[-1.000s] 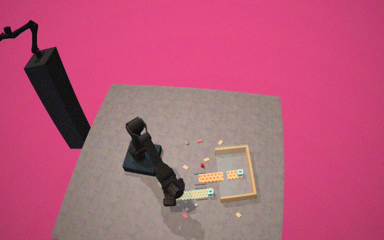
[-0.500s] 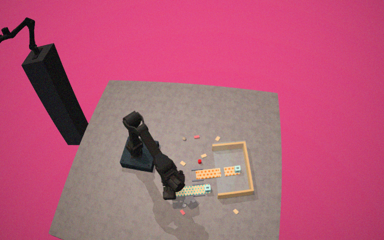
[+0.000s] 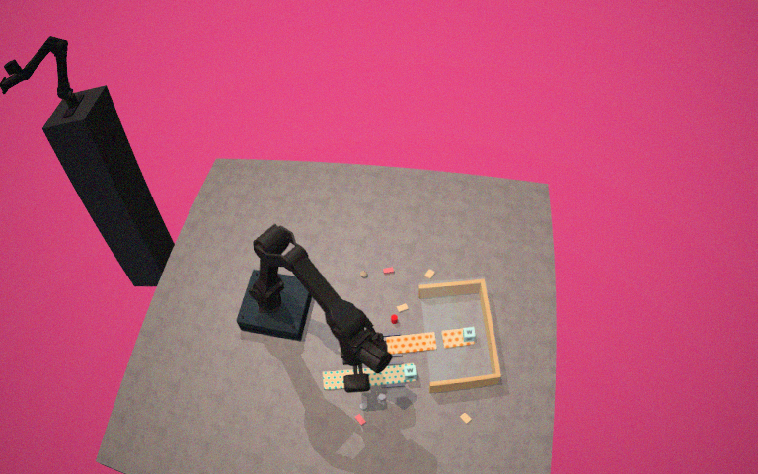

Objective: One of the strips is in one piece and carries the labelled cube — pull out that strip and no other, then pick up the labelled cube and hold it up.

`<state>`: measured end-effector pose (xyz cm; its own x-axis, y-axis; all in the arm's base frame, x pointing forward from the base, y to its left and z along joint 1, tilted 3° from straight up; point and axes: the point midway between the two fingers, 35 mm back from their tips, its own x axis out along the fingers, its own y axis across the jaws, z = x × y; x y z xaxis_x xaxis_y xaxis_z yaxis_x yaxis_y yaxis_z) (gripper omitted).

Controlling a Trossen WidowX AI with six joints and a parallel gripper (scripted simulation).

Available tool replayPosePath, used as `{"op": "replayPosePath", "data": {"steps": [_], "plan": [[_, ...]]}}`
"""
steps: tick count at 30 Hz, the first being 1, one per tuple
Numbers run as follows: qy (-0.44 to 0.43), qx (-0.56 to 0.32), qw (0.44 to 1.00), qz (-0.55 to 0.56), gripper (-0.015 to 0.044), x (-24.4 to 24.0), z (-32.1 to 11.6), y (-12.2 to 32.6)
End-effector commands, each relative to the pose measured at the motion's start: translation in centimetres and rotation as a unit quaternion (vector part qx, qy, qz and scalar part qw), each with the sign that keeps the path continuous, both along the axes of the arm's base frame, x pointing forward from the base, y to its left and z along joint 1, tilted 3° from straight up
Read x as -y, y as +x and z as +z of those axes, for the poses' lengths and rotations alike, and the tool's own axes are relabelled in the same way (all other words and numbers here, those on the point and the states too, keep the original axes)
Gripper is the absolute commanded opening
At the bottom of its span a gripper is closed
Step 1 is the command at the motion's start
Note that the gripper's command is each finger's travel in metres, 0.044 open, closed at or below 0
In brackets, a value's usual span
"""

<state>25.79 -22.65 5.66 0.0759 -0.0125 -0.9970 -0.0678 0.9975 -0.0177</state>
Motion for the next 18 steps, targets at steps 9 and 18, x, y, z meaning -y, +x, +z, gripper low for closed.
{"op": "replayPosePath", "data": {"steps": [9,18], "plan": [[-0.001,0.001,1.0,-0.002,0.044,-0.1,0.9,4.4],[-0.001,0.002,1.0,-0.002,0.044,-0.2,1.6,7.7]]}}
